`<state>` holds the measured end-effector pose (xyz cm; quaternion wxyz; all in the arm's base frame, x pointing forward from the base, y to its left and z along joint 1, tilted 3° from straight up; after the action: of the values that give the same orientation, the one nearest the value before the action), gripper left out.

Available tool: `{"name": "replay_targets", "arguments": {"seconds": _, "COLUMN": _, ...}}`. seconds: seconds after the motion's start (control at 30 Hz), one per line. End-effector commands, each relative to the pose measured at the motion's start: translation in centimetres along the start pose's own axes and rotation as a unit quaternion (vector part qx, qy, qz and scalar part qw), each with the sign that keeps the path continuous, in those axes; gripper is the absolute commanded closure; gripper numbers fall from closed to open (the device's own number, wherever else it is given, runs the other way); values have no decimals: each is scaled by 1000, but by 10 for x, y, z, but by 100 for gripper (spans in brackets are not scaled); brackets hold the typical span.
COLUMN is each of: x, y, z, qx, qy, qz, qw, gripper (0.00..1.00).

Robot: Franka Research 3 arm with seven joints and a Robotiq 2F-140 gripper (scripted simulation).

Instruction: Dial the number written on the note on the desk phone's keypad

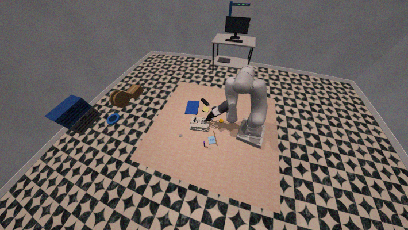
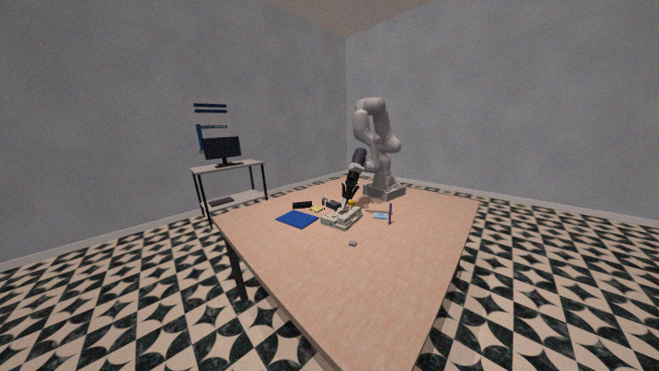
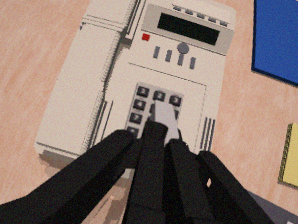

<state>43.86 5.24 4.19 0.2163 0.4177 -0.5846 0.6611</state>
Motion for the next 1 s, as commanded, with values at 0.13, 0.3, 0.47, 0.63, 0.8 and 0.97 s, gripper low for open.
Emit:
{"name": "replay_targets", "arguments": {"seconds": 0.13, "x": -8, "y": -9, "z": 5, "qx": -3, "qy": -1, "qz": -3, "qw": 1000, "gripper": 100}}
{"name": "replay_targets", "arguments": {"seconds": 0.3, "x": -17, "y": -22, "z": 12, "qx": -3, "qy": -1, "qz": -3, "qw": 1000, "gripper": 100}}
{"name": "replay_targets", "arguments": {"seconds": 0.47, "x": -22, "y": -28, "z": 15, "qx": -3, "qy": -1, "qz": -3, "qw": 1000, "gripper": 100}}
{"name": "replay_targets", "arguments": {"seconds": 0.63, "x": -22, "y": -29, "z": 15, "qx": -3, "qy": -1, "qz": -3, "qw": 1000, "gripper": 100}}
{"name": "replay_targets", "arguments": {"seconds": 0.8, "x": -23, "y": -28, "z": 15, "qx": -3, "qy": -1, "qz": -3, "qw": 1000, "gripper": 100}}
{"name": "replay_targets", "arguments": {"seconds": 0.97, "x": -26, "y": -26, "z": 15, "qx": -3, "qy": -1, "qz": -3, "qw": 1000, "gripper": 100}}
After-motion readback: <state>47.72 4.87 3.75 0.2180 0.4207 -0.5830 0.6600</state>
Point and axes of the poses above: the point where the finger pads meet when closed, its own x axis back along the fingers, its own z axis across the jaws, y = z × x, the point moved 5 cm from there along x, back along the fingers, and after that the axes turned 1 degree about x, right-handed, at the moved point
